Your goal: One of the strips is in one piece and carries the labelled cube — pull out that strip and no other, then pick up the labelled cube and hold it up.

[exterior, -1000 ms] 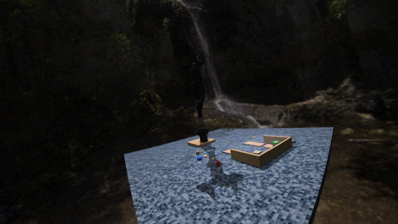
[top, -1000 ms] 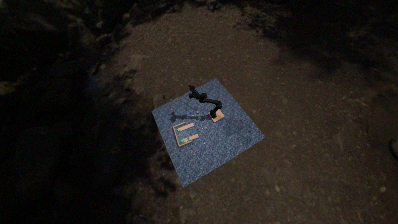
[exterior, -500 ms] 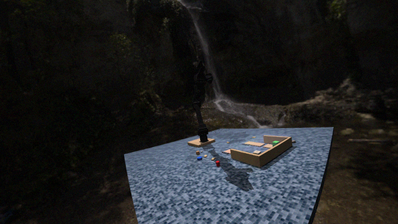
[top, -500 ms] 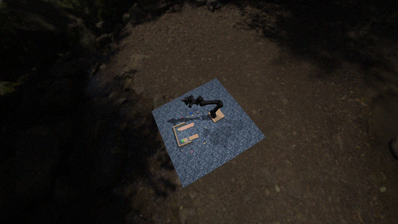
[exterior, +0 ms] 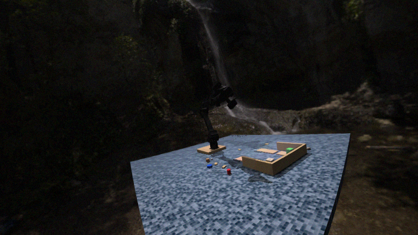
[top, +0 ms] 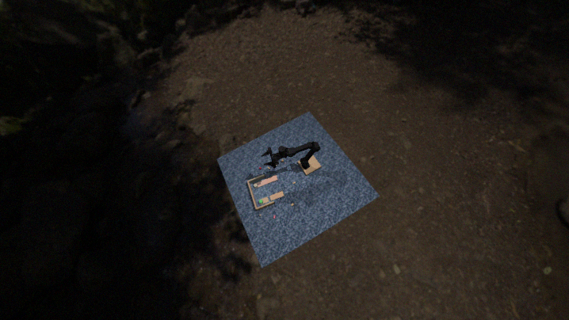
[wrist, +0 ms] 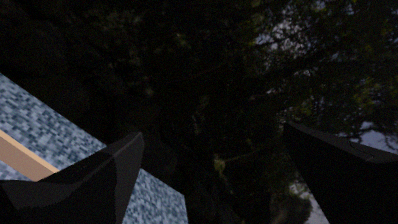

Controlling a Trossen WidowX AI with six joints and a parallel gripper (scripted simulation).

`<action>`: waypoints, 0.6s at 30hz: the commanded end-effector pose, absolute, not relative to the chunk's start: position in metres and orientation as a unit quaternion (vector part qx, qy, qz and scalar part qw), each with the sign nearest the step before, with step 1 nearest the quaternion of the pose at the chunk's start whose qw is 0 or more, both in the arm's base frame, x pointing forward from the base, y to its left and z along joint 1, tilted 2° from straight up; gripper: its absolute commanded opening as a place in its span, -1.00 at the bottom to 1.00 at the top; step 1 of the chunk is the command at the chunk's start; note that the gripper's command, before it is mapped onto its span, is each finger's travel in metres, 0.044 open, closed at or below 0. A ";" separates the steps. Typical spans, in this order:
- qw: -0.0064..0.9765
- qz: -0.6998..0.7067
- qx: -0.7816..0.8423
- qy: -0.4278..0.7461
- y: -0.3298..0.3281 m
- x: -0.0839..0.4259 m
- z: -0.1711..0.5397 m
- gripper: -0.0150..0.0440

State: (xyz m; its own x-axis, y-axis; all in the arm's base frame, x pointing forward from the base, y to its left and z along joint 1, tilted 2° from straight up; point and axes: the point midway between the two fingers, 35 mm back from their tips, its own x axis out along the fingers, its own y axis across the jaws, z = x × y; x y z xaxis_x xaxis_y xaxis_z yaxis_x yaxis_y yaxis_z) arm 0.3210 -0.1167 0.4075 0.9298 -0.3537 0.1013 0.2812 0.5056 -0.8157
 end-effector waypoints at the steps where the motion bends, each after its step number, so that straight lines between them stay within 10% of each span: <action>1: 0.944 -0.106 -0.296 0.104 -0.084 0.327 0.336 0.86; 18: 0.961 -0.044 0.006 0.274 -0.023 0.300 0.215 0.86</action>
State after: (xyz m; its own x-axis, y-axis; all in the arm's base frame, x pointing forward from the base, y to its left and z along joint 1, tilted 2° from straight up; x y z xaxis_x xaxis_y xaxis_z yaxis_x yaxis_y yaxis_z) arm 0.3042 -0.0283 0.2239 0.8604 -0.0955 -0.5006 0.0742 0.9953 -0.0624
